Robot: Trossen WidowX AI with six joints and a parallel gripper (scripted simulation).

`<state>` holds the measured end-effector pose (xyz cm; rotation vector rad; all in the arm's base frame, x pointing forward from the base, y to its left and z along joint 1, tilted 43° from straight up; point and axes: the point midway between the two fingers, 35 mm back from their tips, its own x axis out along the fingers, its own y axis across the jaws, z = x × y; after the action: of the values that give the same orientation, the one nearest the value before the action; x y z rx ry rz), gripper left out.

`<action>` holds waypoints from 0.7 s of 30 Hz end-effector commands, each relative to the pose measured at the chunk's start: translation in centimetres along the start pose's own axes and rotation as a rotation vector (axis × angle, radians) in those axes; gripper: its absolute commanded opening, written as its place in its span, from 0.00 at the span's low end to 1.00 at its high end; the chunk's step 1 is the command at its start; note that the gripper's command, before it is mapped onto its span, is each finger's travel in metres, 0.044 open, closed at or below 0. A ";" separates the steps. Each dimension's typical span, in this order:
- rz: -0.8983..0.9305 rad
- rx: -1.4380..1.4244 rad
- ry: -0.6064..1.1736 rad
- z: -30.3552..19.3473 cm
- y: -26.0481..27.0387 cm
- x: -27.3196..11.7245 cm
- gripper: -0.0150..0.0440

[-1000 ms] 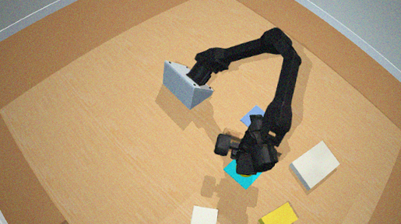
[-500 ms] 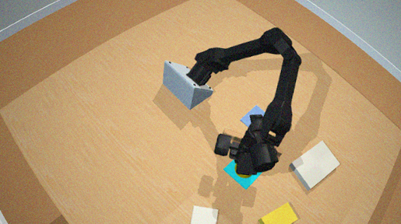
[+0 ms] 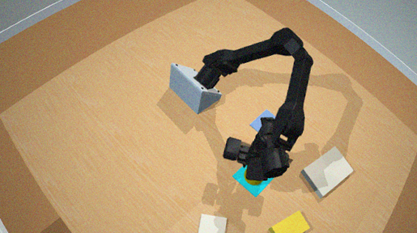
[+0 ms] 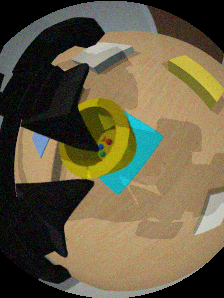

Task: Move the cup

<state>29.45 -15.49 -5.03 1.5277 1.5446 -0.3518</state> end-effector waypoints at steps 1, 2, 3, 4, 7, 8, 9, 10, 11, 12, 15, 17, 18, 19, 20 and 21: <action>-0.004 -0.007 -0.007 0.2 0.1 -0.7 0.50; -0.003 -0.007 -0.007 0.2 0.1 -0.8 0.50; -0.003 -0.006 -0.006 0.2 0.1 -1.0 0.50; -0.003 -0.006 -0.006 0.2 0.1 -1.1 0.50; -0.003 -0.005 -0.006 0.2 0.1 -1.6 0.50; -0.003 -0.005 -0.006 0.2 0.1 -1.7 0.50; -0.003 -0.005 -0.005 0.2 0.1 -1.9 0.50; -0.003 -0.004 -0.005 0.2 0.1 -2.0 0.50; -0.003 -0.004 -0.005 0.2 0.1 -2.2 0.50; -0.003 -0.004 -0.005 0.2 0.1 -2.3 0.50; -0.003 -0.003 -0.004 0.2 0.1 -2.7 0.50; -0.003 -0.003 -0.004 0.1 0.1 -3.0 0.50; -0.003 -0.002 -0.003 0.1 0.0 -3.2 0.50; -0.003 -0.002 -0.003 0.1 0.0 -3.3 0.50; -0.003 -0.002 -0.003 0.1 0.0 -3.5 0.50; -0.003 -0.001 -0.003 0.1 0.0 -3.7 0.50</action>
<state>28.87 -17.53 -2.73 1.5344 1.5461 -0.3530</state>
